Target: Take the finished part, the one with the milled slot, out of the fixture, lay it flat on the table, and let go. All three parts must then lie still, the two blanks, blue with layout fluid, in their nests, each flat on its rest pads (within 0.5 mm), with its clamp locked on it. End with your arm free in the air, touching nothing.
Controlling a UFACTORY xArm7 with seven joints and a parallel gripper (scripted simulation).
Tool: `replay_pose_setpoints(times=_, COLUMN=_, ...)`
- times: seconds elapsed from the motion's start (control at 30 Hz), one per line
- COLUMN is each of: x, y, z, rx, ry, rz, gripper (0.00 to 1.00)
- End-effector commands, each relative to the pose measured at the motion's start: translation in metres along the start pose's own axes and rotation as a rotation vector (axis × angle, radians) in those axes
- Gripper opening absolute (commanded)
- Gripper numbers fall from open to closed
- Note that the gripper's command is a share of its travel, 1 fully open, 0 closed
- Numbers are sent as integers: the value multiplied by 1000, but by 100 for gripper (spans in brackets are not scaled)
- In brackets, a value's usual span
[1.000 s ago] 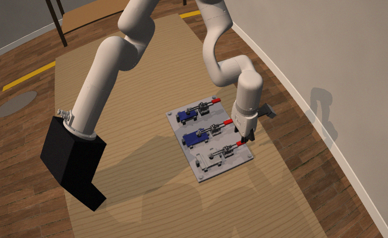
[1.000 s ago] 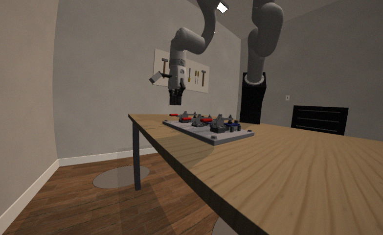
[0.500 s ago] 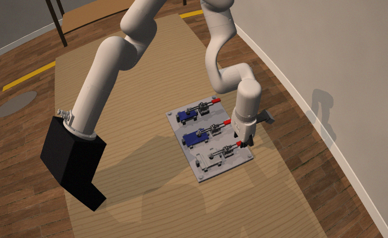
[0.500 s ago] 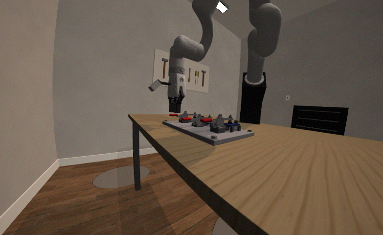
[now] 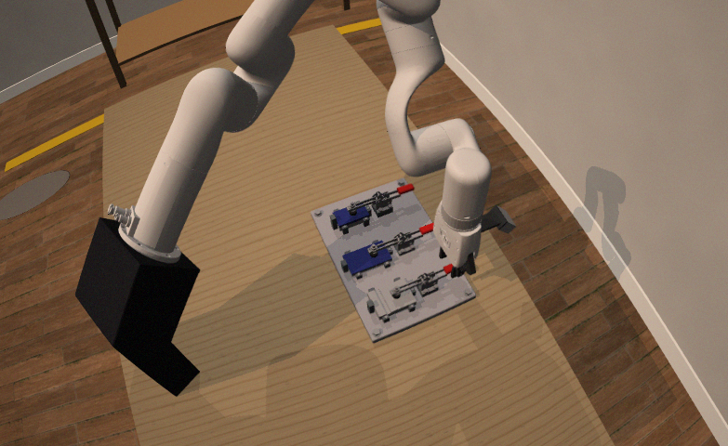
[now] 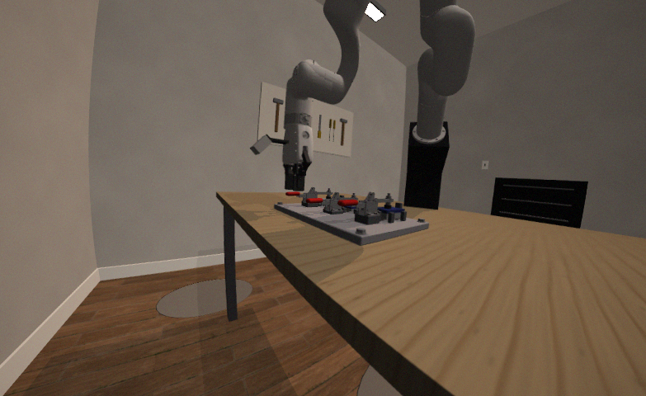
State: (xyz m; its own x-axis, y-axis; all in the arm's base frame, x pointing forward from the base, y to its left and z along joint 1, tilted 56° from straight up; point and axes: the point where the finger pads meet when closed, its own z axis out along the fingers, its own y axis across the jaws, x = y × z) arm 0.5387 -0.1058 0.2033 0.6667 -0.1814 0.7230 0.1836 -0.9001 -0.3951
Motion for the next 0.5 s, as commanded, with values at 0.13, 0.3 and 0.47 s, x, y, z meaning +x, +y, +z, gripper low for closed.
replay_pose_setpoints(times=0.13, x=1, y=2, z=2, rx=-3, ry=2, rz=0, gripper=47)
replay_pose_setpoints(times=0.3, x=1, y=2, z=10, rx=-3, ry=2, rz=0, gripper=47)
replay_pose_setpoints(times=0.47, x=2, y=3, z=20, rx=-3, ry=2, rz=0, gripper=47)
